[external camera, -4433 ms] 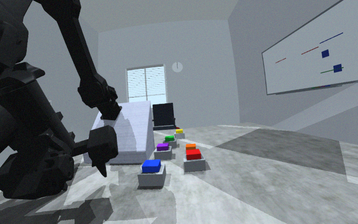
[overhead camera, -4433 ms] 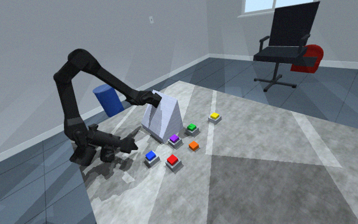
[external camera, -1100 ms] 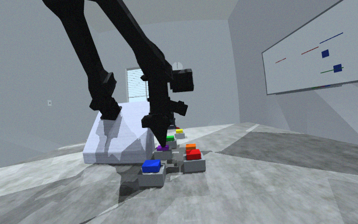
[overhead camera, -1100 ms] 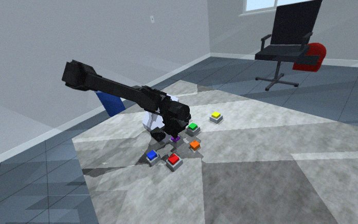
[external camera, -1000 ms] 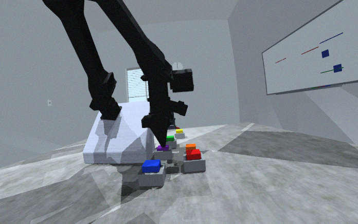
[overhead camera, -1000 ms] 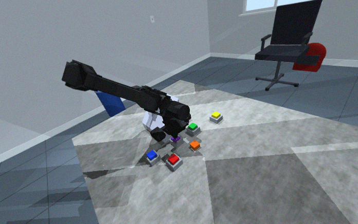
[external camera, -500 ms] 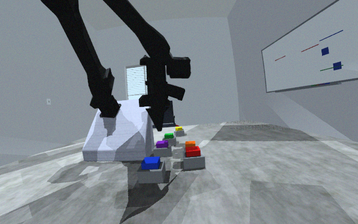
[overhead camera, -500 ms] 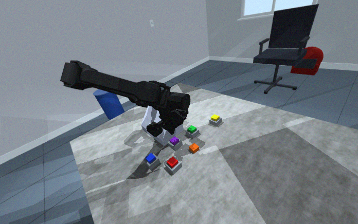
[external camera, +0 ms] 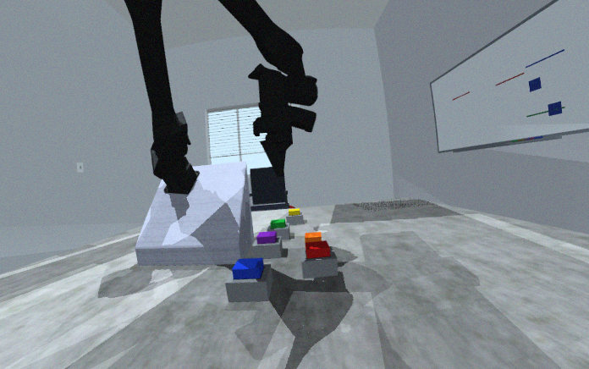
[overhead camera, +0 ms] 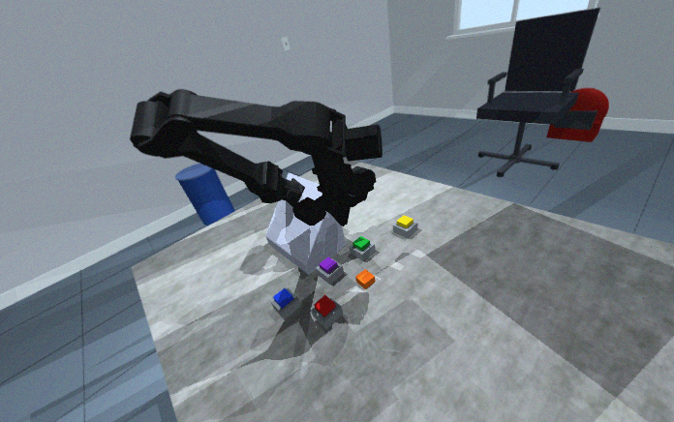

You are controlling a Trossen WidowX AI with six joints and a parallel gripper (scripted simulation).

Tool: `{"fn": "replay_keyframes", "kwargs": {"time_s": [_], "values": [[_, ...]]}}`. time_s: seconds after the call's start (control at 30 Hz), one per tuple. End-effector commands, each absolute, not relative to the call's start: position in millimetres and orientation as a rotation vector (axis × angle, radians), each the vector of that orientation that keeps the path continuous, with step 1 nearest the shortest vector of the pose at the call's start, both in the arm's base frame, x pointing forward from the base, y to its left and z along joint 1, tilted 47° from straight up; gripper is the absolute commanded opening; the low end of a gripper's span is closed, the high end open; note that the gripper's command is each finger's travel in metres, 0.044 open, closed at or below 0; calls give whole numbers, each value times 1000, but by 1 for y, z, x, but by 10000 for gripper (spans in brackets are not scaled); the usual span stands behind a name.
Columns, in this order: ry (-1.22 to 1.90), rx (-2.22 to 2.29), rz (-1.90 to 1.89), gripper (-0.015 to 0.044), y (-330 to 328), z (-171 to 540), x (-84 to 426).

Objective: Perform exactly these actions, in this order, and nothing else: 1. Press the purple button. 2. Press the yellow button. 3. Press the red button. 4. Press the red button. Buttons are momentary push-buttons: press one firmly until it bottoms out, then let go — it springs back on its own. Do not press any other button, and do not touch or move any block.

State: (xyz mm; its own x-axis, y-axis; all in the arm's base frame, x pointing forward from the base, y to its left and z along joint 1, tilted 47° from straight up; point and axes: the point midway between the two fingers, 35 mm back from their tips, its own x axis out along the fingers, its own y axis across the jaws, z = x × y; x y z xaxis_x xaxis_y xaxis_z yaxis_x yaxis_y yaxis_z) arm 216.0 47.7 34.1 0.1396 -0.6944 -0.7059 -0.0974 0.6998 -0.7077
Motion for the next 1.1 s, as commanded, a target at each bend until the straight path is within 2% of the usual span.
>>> {"fn": "replay_keyframes", "kwargs": {"time_s": [0.0, 0.4, 0.57, 0.73, 1.07], "values": [[1406, -717, -490, 20, 79, 7, 221], [1380, -721, -497, 20, 175, -110, 219], [1379, -721, -497, 20, 174, -115, 219], [1377, -723, -500, 20, 132, -155, 228], [1377, -723, -500, 20, 126, -161, 229]]}}
